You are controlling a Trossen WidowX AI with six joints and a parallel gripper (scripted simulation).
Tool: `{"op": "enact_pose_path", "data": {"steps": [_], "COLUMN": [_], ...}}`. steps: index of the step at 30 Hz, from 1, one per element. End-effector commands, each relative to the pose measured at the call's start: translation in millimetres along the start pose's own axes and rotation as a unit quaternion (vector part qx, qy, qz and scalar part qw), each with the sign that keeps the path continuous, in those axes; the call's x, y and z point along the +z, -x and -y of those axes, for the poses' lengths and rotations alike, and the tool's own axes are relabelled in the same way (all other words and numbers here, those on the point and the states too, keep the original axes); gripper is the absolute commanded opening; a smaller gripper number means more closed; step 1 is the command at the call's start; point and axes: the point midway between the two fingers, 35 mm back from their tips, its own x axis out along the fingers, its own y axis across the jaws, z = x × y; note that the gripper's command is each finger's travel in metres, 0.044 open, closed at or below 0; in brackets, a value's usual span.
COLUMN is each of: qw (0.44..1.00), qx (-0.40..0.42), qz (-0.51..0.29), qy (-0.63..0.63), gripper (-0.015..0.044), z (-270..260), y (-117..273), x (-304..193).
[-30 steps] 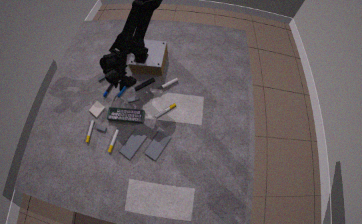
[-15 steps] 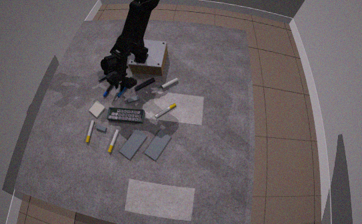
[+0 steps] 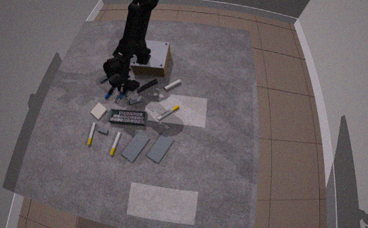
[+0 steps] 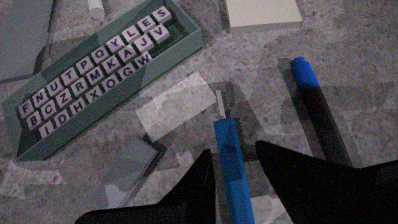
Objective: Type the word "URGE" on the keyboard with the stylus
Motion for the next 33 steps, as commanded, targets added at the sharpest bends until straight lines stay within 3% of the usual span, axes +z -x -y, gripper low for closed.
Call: {"op": "enact_pose_path", "data": {"steps": [1,30,33], "qw": [1.0,1.0,1.0], "qx": [0.001,0.001,0.003], "qz": [-0.002,-0.002,-0.001], "qy": [-0.003,-0.003,0.0], "gripper": [0.015,0.015,0.0071], "z": [0,0,-1], "y": [-3,-20,-20], "x": [-3,-14,-13]}}
